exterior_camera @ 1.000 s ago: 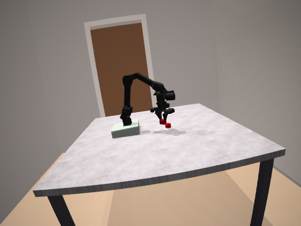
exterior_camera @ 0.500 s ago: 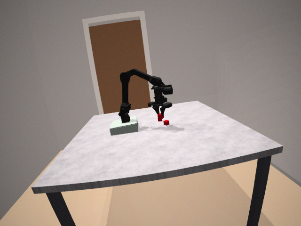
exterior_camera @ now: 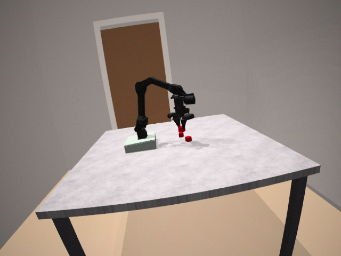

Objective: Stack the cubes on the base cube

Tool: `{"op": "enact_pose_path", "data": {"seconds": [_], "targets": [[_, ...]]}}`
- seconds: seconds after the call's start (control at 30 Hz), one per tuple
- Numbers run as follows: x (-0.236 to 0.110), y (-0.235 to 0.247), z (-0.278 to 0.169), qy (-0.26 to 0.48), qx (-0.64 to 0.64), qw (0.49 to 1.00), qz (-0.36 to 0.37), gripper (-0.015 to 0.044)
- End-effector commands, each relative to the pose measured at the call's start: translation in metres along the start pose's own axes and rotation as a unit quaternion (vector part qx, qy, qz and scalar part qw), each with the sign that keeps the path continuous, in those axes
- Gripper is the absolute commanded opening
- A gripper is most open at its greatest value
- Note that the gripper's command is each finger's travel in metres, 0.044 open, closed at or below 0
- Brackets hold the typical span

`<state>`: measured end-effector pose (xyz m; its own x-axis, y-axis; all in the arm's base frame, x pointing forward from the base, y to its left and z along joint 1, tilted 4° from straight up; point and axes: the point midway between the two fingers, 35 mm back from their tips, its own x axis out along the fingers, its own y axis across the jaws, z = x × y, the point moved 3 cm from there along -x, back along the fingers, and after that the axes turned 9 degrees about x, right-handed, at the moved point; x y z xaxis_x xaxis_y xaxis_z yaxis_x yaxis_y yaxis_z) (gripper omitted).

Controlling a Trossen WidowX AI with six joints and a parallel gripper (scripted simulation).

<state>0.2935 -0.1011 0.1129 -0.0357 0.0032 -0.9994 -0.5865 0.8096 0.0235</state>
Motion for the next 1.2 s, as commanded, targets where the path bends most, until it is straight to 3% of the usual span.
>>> {"op": "enact_pose_path", "data": {"seconds": [0.0,0.57,1.17], "targets": [[0.001,0.007,0.009,-0.002,0.031,1.0,0.0,0.0105],[0.01,0.044,0.05,-0.004,0.239,0.971,0.002,0.0105],[0.02,0.091,0.084,-0.005,0.448,0.894,0.005,0.0105]]}}
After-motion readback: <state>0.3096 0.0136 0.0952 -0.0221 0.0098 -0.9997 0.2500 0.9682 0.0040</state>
